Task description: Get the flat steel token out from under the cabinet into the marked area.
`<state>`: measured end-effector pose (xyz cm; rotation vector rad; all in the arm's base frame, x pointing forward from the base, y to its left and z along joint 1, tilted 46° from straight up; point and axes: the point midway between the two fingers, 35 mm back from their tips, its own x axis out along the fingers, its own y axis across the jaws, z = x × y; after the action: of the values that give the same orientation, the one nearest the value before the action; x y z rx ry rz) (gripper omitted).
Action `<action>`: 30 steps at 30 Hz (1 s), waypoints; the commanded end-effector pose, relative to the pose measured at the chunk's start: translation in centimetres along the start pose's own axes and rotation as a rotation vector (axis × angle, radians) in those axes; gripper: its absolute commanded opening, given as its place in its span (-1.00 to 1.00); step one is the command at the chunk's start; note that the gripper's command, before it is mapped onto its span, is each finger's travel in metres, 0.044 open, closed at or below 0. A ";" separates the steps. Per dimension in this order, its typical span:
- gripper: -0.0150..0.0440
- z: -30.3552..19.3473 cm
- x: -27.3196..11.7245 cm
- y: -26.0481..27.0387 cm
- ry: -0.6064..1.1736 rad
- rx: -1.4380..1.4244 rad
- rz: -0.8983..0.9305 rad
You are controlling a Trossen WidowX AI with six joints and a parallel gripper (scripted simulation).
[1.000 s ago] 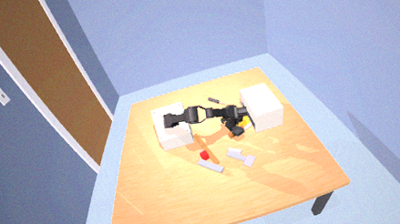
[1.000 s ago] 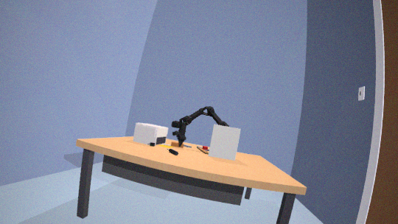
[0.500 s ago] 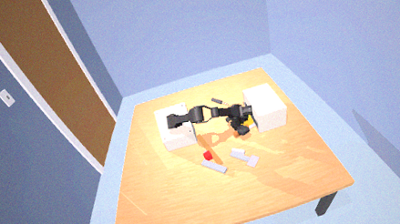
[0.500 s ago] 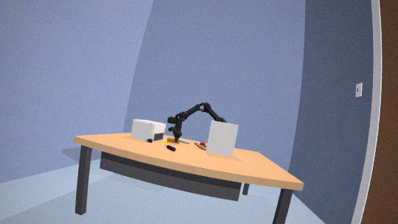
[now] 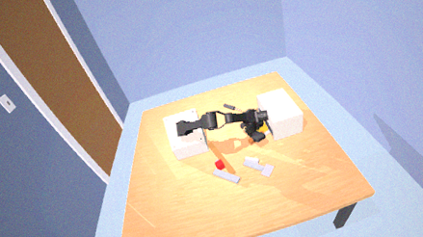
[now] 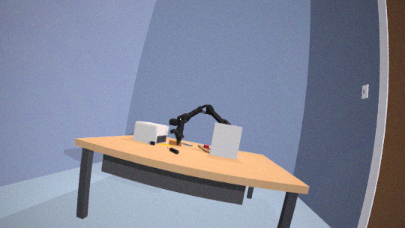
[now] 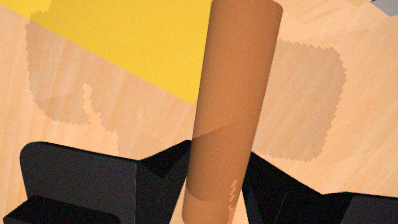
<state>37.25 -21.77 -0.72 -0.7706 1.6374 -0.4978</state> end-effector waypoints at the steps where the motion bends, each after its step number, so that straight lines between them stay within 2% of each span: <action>1: -0.49 0.2 0.1 0.8 -0.003 0.002 0.001; 30: -0.49 0.0 0.1 2.4 -0.003 0.001 0.001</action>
<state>37.02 -20.31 -2.22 -0.7772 1.6338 -0.5044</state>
